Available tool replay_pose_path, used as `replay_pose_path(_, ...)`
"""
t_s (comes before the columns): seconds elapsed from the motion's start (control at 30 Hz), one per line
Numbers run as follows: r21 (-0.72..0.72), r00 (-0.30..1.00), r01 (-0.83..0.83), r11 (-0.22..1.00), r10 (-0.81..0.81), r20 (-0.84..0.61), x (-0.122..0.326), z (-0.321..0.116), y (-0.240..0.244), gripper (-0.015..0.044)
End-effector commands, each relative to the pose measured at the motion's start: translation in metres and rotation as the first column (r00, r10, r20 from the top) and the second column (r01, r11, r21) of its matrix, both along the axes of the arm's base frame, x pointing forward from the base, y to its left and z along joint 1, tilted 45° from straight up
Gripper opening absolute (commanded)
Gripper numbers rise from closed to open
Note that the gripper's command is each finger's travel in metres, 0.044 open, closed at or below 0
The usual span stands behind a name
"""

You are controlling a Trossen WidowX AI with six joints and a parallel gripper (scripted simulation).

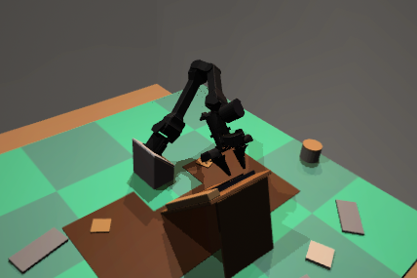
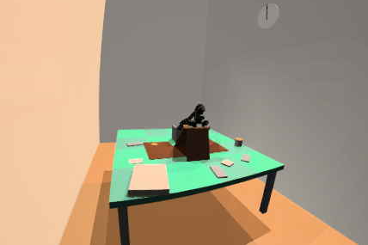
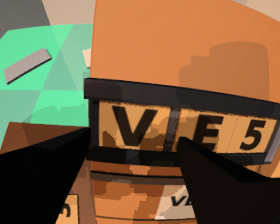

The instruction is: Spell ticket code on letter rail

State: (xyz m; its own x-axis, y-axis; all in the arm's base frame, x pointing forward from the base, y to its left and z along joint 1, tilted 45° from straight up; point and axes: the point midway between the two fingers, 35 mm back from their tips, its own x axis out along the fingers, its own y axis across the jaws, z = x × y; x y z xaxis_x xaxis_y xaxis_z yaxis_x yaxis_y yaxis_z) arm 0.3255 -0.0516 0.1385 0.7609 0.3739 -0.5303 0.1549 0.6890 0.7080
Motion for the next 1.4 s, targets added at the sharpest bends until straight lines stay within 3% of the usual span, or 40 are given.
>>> replay_pose_path(0.0,-0.001,1.0,-0.006,1.0,0.006,0.003,-0.002,0.002,-0.001,0.0295)
replay_pose_path(1.1,-0.001,1.0,-0.006,1.0,0.006,0.002,-0.017,0.013,-0.008,0.0295)
replay_pose_path(1.37,0.001,1.0,0.0,1.0,0.0,-0.003,-0.017,0.01,-0.008,0.0085)
